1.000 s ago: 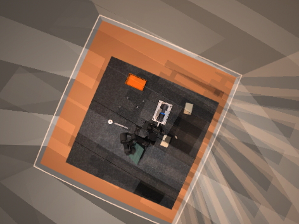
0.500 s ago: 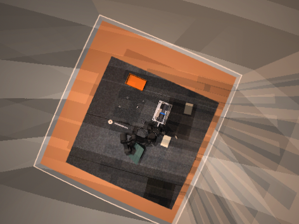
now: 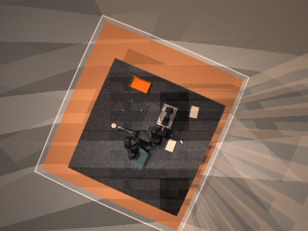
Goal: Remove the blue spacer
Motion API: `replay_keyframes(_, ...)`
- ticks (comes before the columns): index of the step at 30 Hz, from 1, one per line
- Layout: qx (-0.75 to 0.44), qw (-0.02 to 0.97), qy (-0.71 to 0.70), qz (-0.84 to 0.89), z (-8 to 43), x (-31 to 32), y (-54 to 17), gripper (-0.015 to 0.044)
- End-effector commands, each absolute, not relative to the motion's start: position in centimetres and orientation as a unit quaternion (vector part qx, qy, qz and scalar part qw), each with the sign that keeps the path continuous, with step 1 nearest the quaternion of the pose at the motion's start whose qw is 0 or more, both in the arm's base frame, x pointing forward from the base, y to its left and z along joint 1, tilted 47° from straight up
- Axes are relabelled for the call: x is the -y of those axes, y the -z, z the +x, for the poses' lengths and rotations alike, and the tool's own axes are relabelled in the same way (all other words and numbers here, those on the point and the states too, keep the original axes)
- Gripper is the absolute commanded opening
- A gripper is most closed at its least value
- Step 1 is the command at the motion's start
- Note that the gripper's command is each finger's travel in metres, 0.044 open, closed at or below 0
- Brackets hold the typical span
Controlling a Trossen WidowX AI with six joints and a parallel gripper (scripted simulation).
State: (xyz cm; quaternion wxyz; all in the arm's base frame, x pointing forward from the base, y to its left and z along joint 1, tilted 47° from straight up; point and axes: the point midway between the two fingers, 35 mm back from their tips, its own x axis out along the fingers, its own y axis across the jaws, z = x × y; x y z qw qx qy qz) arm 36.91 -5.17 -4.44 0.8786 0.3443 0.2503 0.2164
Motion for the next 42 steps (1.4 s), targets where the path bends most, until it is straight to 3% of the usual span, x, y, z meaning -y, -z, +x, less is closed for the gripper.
replay_keyframes(1, -0.250, 0.878, -0.215, 0.346, 37.3, 5.0, 4.6, 0.0440)
replay_keyframes(31, -0.250, 0.878, -0.215, 0.346, 38.3, 4.4, 5.0, 0.0440)
replay_keyframes(42, -0.250, 0.879, -0.217, 0.344, 38.2, 4.3, 4.9, 0.0151)
